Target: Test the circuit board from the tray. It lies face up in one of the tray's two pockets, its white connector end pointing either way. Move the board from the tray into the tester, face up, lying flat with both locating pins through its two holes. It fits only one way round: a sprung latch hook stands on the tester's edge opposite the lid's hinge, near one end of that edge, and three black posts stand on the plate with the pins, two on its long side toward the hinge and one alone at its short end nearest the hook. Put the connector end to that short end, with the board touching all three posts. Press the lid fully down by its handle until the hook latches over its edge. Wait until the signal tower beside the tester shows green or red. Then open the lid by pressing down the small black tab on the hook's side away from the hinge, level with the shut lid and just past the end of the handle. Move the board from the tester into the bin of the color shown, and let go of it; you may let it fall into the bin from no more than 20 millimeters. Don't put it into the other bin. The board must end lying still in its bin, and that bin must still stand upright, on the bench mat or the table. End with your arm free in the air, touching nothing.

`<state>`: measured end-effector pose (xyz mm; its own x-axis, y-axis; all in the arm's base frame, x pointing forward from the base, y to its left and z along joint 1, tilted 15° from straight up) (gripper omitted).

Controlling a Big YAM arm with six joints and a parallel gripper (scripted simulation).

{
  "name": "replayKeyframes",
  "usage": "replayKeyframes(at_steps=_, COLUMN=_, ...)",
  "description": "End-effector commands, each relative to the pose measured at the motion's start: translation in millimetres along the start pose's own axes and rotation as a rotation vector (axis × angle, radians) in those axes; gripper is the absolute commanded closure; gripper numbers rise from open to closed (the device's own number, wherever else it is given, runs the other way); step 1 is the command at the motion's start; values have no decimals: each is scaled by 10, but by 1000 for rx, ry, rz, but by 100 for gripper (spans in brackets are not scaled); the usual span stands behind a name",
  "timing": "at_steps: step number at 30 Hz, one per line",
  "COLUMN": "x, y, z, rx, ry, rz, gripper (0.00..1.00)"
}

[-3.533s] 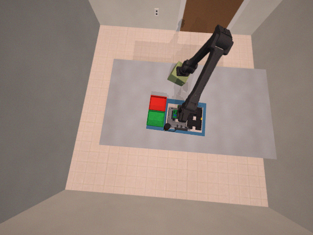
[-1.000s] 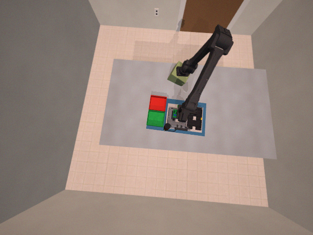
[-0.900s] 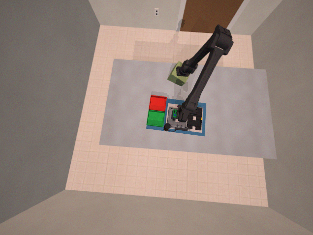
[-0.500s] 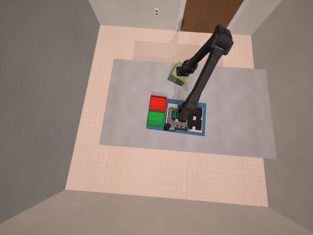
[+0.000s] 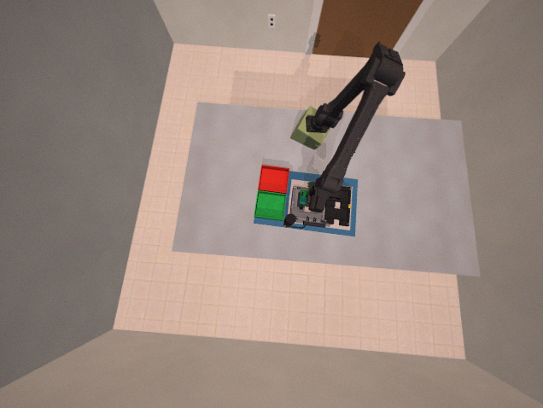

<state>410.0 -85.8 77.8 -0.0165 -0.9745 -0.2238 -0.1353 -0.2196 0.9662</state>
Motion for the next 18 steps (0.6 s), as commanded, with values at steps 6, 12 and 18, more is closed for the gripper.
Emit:
replayKeyframes(at_steps=6, x=1, y=100, z=-35, rx=40, ry=16, rz=7, gripper=28)
replayKeyframes(at_steps=12, x=3, y=92, z=-32, rx=38, ry=15, rz=6, gripper=28)
replayKeyframes(at_steps=18, x=4, y=87, z=-30, rx=36, ry=14, rz=6, gripper=28)
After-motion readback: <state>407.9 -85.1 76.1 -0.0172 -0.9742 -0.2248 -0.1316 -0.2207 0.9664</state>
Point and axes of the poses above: the point where the finger pads meet when closed, its own y axis back along the fingers, its own z axis across the jaws, x = y × z, the point moved 1 cm from there along y, back along the fingers, and after that the axes turned 9 degrees about y, right-handed, at the moved point
